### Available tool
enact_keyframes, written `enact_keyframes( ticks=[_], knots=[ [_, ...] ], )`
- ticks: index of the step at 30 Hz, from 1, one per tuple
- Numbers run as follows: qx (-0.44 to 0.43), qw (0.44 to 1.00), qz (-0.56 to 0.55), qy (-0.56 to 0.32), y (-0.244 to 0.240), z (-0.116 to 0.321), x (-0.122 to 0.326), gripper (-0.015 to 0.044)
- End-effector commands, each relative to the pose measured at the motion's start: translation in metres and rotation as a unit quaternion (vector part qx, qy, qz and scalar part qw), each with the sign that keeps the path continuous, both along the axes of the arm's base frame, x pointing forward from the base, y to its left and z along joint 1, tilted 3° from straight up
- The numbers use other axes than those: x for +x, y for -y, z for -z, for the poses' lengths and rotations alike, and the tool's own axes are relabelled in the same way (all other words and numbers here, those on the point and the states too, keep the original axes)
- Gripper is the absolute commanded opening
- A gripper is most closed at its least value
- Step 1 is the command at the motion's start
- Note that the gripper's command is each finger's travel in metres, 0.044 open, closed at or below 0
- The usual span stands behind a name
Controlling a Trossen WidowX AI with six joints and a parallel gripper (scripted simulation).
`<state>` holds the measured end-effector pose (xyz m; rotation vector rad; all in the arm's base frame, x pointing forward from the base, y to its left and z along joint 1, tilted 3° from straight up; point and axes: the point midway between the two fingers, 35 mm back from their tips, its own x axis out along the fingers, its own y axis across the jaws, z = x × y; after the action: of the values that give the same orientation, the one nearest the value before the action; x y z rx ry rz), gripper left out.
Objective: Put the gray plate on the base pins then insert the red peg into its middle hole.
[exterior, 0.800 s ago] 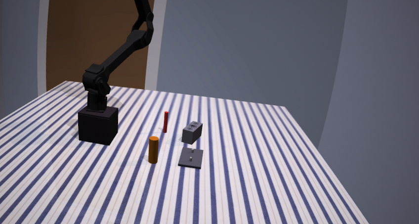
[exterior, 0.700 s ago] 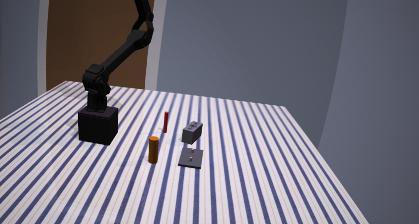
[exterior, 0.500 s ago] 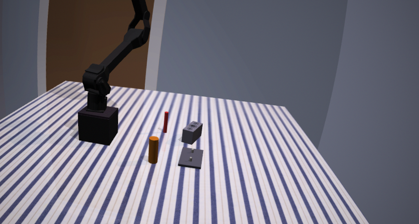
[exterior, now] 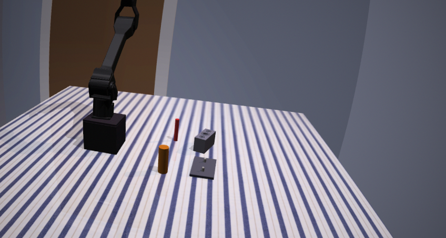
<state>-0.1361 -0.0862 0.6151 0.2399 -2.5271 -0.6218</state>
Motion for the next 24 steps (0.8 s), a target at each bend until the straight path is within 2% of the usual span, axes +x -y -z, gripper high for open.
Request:
enact_keyframes(
  ticks=[1,8,14,18,24],
  knots=[
    [0.124,0.99,-0.053,-0.051,0.06,0.011,0.016,0.044],
    [0.326,0.923,-0.123,-0.165,0.148,0.043,0.063,0.044],
    [0.47,0.808,-0.185,-0.304,0.21,0.086,0.132,0.044],
    [0.531,0.71,-0.22,-0.407,0.236,0.119,0.187,0.044],
    [0.564,0.576,-0.257,-0.533,0.245,0.165,0.264,0.044]
  ],
)
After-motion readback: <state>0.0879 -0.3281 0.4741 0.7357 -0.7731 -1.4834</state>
